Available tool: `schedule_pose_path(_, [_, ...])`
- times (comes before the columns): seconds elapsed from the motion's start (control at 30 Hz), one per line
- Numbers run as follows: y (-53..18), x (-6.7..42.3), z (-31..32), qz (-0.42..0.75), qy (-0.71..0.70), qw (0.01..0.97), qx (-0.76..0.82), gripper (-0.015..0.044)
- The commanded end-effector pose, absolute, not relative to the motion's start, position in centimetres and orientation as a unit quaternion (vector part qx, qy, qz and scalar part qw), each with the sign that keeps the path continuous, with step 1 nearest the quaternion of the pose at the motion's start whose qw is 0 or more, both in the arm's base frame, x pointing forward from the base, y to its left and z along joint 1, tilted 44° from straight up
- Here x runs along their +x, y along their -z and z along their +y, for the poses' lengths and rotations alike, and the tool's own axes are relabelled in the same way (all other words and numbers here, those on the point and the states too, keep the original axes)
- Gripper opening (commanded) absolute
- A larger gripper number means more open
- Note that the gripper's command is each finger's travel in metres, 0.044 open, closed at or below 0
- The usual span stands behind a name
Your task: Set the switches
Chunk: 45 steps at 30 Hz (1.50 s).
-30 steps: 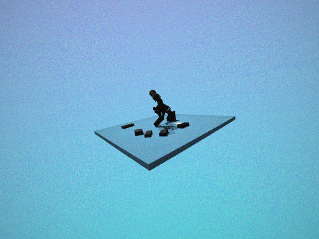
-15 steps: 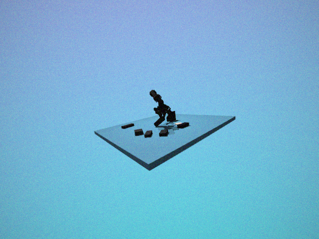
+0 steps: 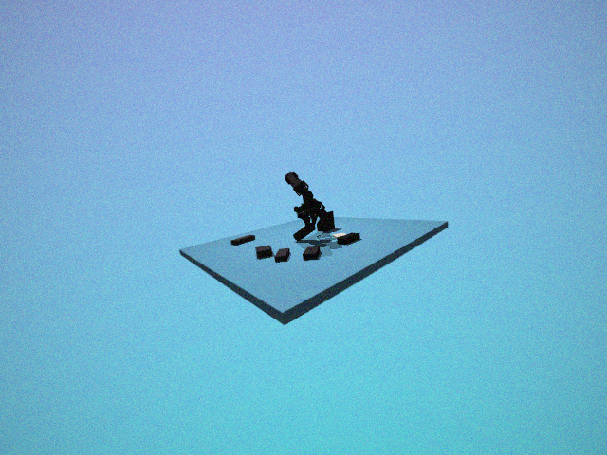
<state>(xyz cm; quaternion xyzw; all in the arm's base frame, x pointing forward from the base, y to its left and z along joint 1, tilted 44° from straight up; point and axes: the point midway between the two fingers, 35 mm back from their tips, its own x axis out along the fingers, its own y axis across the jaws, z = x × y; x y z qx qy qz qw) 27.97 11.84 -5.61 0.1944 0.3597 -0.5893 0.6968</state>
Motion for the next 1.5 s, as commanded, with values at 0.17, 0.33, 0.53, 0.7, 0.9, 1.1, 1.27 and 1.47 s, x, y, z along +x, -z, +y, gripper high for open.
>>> schedule_pose_path(0.17, [6.3, 27.7, 11.8, 0.36, 0.592, 0.694, 0.194, 0.0338])
schedule_pose_path(0.33, [6.7, 27.6, 11.7, 0.36, 0.592, 0.694, 0.194, 0.0338])
schedule_pose_path(0.53, [7.2, 27.5, 11.7, 0.36, 0.592, 0.694, 0.195, 0.0338])
schedule_pose_path(0.7, [7.5, 27.5, 11.7, 0.36, 0.592, 0.694, 0.195, 0.0338])
schedule_pose_path(0.9, [8.0, 27.4, 11.6, 0.36, 0.592, 0.694, 0.195, 0.0338])
schedule_pose_path(1.1, [8.4, 27.4, 11.5, 0.36, 0.592, 0.694, 0.195, 0.0338])
schedule_pose_path(1.27, [8.8, 27.3, 11.5, 0.36, 0.592, 0.694, 0.195, 0.0338])
schedule_pose_path(1.47, [9.2, 27.3, 11.3, 0.36, 0.592, 0.694, 0.195, 0.0338])
